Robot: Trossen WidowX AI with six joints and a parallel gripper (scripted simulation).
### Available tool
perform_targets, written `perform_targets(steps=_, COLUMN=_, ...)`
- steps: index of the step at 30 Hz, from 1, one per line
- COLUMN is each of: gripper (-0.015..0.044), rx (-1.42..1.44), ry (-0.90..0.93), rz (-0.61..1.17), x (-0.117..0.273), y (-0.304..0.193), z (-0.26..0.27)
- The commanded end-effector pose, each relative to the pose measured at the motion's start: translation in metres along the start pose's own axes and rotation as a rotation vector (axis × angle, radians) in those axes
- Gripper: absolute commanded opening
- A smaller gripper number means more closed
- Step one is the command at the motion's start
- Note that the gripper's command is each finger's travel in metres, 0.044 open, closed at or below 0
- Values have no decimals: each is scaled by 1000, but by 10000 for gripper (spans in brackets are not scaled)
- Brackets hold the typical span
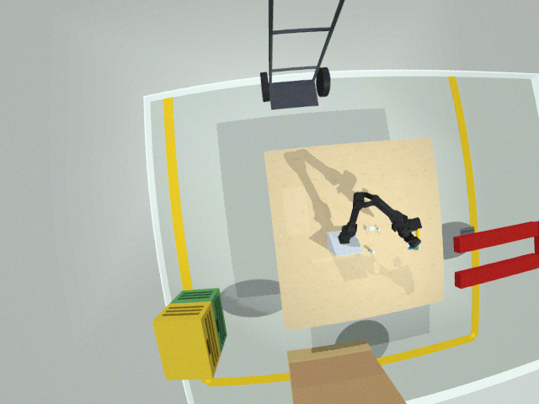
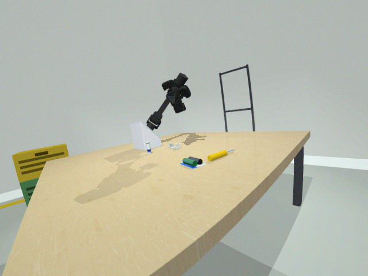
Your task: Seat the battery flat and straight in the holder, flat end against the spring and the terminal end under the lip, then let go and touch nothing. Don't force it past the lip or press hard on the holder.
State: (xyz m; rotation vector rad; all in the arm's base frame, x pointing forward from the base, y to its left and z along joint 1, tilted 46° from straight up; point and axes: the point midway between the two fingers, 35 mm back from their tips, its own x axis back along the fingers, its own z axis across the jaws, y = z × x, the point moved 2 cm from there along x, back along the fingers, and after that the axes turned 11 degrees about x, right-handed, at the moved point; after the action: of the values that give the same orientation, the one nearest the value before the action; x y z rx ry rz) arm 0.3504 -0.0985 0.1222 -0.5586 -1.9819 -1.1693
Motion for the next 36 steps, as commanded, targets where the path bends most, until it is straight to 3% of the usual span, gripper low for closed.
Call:
perform_targets(steps=1, gripper=0, rx=11, ry=186, rz=139, x=-30, y=-49, z=-4)
perform_targets(steps=8, gripper=0, rx=-13, ry=581, rz=243, x=-65, y=-127, z=13)
perform_targets(steps=16, gripper=0, rx=-125, ry=975, rz=149, x=-79, y=-192, z=43)
perform_targets(steps=23, gripper=0, rx=-128, ry=983, rz=145, x=-80, y=-193, z=45)
perform_targets(steps=31, gripper=0, rx=-129, ry=984, rz=142, x=-120, y=-197, z=105)
perform_targets(steps=36, gripper=0, rx=-129, ry=984, rz=142, x=-122, y=-198, z=111)
